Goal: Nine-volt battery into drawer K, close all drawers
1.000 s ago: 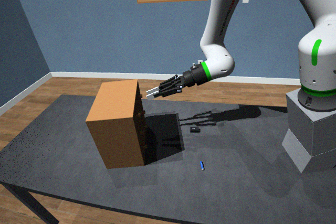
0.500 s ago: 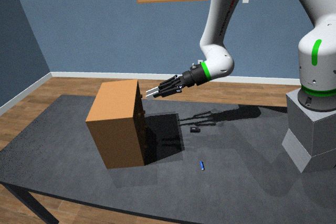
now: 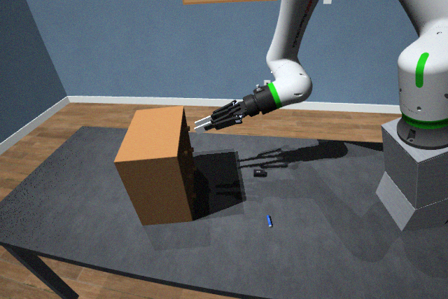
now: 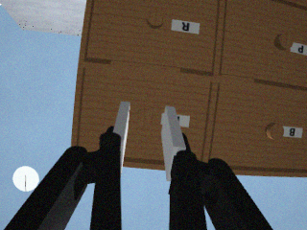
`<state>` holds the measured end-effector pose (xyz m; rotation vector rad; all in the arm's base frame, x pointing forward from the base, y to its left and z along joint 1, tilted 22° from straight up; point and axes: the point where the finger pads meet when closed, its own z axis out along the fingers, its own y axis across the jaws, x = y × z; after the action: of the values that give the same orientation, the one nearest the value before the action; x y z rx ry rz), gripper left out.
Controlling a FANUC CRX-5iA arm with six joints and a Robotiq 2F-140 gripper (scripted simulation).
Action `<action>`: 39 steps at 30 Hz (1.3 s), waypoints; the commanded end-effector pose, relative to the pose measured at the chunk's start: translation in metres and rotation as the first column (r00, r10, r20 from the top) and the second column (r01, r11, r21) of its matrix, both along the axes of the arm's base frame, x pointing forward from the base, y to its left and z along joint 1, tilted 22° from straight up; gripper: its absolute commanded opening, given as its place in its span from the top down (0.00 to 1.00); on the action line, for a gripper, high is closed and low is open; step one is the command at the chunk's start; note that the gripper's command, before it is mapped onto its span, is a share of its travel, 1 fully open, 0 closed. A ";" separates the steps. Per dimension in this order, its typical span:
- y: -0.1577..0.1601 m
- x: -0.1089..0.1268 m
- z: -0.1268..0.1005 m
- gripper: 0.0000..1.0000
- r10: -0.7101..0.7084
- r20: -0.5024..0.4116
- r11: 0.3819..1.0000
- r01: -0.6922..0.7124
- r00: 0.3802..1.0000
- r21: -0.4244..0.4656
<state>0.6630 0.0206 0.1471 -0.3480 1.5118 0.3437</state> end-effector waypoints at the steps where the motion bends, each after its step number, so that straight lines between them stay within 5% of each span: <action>1: 0.000 0.001 0.000 0.80 0.000 0.000 1.000 0.000 1.000 0.000; 39: 0.014 0.029 0.013 0.80 0.000 0.000 1.000 0.000 1.000 0.000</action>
<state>0.6921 0.0346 0.1600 -0.3480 1.5118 0.3437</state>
